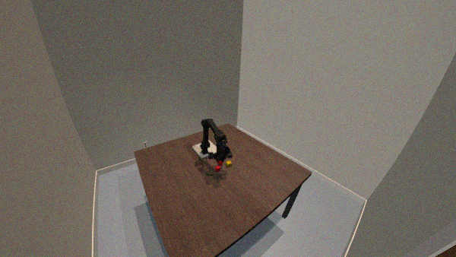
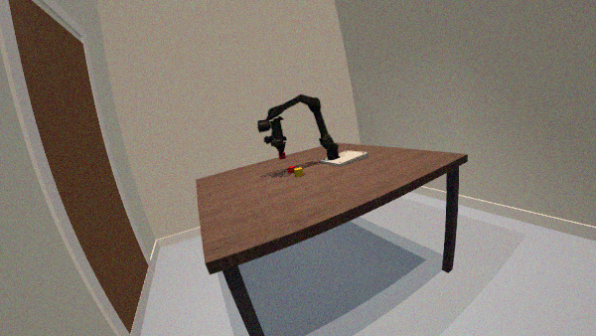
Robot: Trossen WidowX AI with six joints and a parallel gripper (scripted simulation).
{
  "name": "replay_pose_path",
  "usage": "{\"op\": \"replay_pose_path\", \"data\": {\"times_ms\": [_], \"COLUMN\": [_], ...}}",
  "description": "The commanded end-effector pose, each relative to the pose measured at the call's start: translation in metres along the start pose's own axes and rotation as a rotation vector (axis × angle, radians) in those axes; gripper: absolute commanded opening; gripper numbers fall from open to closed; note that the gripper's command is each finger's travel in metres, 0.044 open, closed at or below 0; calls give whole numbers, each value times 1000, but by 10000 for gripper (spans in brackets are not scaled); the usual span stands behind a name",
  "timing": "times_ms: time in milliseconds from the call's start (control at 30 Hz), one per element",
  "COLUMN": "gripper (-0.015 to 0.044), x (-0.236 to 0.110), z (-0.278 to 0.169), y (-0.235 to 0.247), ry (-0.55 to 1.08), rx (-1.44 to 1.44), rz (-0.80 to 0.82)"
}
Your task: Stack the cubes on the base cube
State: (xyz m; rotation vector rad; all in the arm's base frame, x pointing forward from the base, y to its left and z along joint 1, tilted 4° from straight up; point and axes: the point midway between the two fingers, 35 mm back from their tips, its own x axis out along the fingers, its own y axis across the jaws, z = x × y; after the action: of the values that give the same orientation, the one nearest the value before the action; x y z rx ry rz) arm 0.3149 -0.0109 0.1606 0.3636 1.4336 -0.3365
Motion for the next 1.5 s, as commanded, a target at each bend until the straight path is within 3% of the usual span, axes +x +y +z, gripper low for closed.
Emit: {"op": "replay_pose_path", "data": {"times_ms": [0,1200,1467], "gripper": [105,105,105], "x": [4,24,25], "z": [-10,-95,-97], "y": [8,71,72], "ry": [5,7,7], "rx": [-115,-1062,-1080], "rz": [-4,8,8]}}
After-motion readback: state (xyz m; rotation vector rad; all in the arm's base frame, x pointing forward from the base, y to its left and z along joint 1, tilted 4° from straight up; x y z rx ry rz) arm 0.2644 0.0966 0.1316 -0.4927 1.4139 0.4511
